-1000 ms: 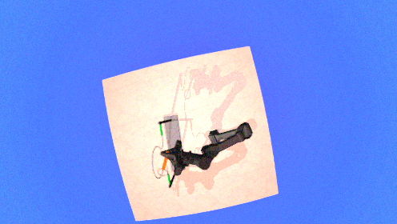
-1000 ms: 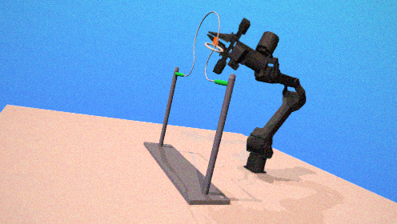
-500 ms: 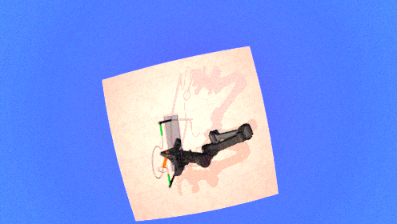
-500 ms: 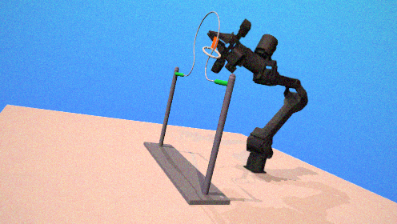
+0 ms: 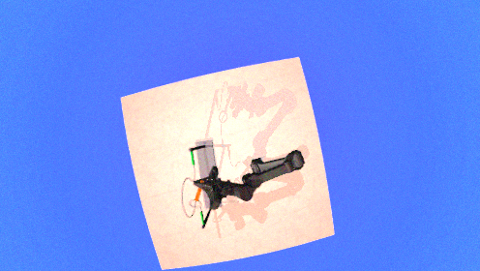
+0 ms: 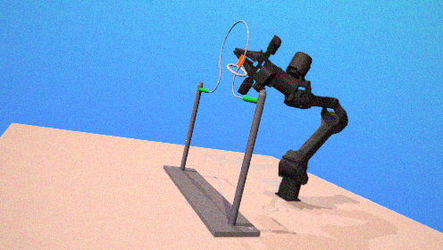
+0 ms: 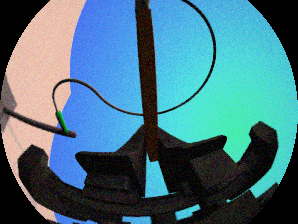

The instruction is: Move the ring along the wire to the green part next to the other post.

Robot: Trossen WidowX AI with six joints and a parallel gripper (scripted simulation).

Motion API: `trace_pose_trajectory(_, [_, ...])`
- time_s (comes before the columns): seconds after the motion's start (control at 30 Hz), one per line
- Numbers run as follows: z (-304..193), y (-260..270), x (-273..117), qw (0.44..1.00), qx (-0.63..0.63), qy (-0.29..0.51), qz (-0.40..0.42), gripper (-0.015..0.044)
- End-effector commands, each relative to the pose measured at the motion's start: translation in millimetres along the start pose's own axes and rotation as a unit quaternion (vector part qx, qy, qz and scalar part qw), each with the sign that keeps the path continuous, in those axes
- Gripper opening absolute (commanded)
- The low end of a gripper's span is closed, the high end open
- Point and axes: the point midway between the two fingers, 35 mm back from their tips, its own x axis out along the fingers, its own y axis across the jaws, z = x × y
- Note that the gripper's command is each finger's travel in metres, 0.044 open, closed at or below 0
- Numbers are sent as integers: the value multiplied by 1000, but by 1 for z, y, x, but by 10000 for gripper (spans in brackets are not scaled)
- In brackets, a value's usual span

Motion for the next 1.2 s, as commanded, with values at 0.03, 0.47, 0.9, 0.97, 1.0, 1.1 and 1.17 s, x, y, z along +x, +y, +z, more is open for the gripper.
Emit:
trace_pose_trajectory(0.03, [0,15,-8,999,32,26,21,-150])
trace_pose_trajectory(0.47, [8,57,-18,983,149,42,94,-150])
trace_pose_trajectory(0.9, [28,95,-34,944,275,56,172,-150])
trace_pose_trajectory(0.97, [32,101,-37,936,295,58,185,-150])
trace_pose_trajectory(1.0, [34,104,-39,931,305,59,191,-150])
trace_pose_trajectory(1.1, [41,111,-43,917,335,61,208,-150])
trace_pose_trajectory(1.17, [46,117,-44,908,357,54,215,-150])
